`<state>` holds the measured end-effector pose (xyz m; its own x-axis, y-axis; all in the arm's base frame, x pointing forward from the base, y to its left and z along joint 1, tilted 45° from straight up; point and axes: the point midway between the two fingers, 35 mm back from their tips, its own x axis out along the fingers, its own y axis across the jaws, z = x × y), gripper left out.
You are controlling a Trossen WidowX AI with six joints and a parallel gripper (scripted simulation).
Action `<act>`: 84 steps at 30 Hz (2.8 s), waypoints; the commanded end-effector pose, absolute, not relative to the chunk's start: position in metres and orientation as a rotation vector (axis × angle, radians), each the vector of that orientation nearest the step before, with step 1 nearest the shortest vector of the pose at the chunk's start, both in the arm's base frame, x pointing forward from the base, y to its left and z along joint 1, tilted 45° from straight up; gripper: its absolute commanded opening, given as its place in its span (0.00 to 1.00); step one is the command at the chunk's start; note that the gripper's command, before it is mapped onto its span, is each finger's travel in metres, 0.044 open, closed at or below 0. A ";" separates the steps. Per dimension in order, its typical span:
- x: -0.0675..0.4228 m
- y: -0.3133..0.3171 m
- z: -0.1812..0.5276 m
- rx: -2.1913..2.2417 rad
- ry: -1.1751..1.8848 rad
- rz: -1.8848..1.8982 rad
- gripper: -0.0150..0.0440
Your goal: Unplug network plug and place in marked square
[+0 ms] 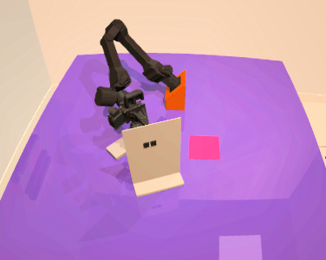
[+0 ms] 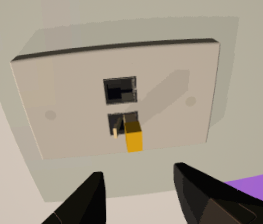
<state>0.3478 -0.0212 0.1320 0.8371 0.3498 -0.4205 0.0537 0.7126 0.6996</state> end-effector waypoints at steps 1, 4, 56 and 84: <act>0.354 -0.020 0.132 0.771 0.563 0.173 0.52; 0.358 -0.020 0.131 0.771 0.563 0.173 0.52; 0.382 -0.013 0.123 0.772 0.561 0.174 0.25; 0.368 -0.016 0.127 0.772 0.562 0.174 0.25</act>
